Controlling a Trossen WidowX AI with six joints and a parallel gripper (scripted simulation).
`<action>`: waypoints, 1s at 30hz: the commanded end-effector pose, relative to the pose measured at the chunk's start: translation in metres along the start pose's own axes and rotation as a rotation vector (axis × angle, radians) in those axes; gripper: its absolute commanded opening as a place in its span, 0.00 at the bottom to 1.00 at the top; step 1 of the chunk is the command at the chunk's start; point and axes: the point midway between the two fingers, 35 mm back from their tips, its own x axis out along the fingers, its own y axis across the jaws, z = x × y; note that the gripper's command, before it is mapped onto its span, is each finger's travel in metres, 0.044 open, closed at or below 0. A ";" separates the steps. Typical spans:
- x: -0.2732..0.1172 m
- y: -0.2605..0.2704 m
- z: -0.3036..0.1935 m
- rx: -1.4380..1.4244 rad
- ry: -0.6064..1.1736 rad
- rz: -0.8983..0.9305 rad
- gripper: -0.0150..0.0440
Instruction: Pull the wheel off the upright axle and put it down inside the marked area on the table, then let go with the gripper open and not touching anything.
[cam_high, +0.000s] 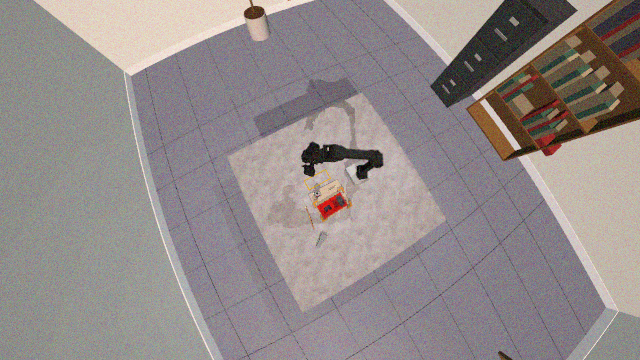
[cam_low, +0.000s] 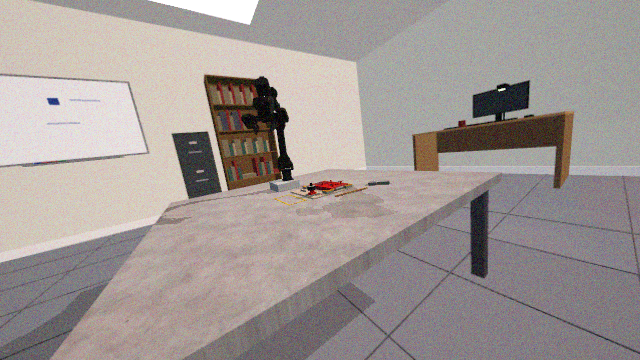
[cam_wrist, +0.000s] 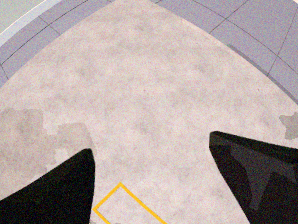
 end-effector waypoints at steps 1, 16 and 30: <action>0.022 0.026 -0.023 -0.094 0.105 0.045 0.76; 0.074 0.114 -0.140 -0.493 0.534 0.197 0.76; 0.080 0.140 -0.191 -0.648 0.693 0.244 0.76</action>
